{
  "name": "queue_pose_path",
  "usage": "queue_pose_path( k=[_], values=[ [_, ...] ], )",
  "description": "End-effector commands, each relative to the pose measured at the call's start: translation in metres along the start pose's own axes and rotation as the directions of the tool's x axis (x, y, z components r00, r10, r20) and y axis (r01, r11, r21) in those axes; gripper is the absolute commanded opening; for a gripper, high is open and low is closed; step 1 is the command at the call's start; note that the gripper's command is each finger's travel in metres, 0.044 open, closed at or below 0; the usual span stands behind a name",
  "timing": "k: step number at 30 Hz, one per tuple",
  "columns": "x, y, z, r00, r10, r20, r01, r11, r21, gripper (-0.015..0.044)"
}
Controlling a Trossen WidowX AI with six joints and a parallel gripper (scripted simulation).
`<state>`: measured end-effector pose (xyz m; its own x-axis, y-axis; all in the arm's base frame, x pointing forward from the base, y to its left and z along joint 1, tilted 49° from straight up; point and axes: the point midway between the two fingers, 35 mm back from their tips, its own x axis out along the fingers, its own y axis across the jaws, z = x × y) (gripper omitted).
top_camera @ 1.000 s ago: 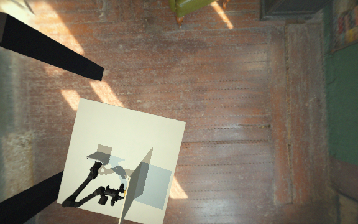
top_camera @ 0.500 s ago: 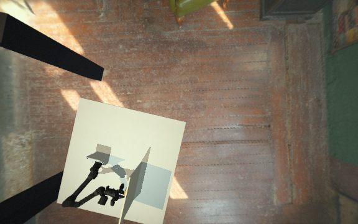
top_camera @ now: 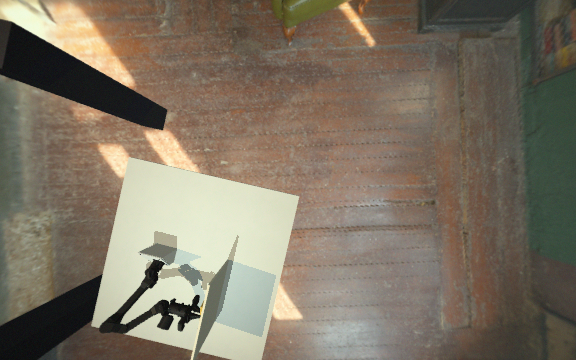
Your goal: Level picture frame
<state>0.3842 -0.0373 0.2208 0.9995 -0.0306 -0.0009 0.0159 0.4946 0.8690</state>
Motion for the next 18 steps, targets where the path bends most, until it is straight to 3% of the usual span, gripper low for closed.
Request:
queue_pose_path(
  k=[1, 18],
  values=[
    [0.0, 0.0016, -0.0002, 1.0, 0.0, 0.0, 0.0, 1.0, -0.003, 0.0],
    [0.0001, 0.0041, -0.0003, 1.0, 0.0, 0.0, 0.0, 1.0, -0.003, 0.0]
  ],
)
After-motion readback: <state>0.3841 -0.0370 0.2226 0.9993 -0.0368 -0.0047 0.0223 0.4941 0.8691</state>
